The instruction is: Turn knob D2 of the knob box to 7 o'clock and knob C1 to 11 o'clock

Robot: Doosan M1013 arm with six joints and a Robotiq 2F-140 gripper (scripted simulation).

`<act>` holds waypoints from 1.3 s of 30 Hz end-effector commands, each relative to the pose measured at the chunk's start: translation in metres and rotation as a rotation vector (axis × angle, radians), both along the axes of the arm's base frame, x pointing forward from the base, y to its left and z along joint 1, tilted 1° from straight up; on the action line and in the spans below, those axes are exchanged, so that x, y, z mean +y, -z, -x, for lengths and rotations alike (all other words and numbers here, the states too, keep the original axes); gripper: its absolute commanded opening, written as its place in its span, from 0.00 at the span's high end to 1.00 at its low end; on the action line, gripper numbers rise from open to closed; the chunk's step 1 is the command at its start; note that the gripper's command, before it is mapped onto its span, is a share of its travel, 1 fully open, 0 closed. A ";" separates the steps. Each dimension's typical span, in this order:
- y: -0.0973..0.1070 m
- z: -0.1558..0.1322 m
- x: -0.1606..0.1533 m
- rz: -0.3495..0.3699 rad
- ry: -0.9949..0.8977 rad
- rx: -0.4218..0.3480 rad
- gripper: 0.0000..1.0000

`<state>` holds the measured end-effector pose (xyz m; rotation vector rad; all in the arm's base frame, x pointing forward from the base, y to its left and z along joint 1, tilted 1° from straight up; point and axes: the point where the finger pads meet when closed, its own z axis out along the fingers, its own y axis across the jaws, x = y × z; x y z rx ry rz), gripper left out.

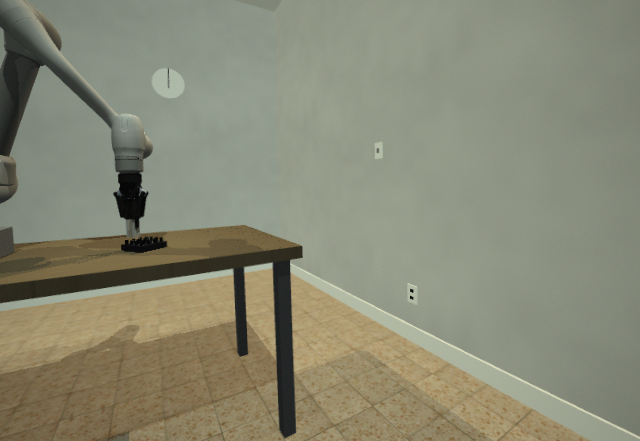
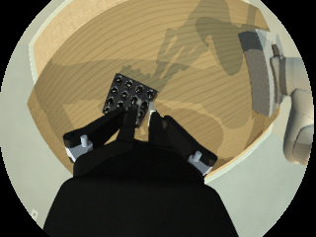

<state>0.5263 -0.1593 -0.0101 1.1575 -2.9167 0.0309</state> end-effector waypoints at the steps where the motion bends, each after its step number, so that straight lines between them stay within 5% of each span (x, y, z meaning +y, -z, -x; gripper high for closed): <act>1: 0.002 0.001 -0.003 0.002 -0.001 0.002 0.88; 39: 0.016 0.001 -0.003 0.002 -0.001 0.002 0.88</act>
